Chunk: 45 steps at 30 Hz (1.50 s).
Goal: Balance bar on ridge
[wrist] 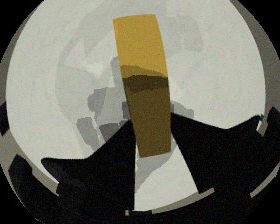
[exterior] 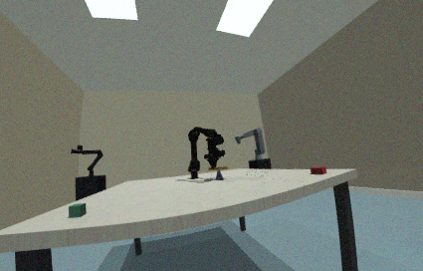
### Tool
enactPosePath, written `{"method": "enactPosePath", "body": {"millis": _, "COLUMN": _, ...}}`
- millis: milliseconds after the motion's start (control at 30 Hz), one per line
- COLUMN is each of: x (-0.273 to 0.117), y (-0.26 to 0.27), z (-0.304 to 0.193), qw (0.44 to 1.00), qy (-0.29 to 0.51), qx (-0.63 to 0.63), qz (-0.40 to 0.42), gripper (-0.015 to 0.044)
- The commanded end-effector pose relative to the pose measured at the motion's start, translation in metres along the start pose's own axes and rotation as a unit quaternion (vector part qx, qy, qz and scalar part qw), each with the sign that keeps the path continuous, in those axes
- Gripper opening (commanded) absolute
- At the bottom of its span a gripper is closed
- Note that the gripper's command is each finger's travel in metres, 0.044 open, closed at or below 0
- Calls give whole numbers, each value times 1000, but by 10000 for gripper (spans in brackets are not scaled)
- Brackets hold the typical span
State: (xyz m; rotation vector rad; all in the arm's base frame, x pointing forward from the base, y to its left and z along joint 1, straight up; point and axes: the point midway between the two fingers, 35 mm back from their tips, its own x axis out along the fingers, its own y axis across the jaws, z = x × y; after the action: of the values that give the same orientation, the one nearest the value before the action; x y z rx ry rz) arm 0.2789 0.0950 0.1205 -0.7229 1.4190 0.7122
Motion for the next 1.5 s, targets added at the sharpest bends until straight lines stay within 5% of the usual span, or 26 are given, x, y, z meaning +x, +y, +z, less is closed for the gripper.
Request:
{"method": "enactPosePath", "body": {"millis": 0, "x": 1, "y": 0, "z": 0, "qw": 1000, "qy": -1, "qx": -3, "qz": 1, "gripper": 0}}
{"method": "enactPosePath", "body": {"millis": 1467, "x": 4, "y": 0, "z": 0, "qw": 1000, "qy": -1, "qx": -3, "qz": 1, "gripper": 0}}
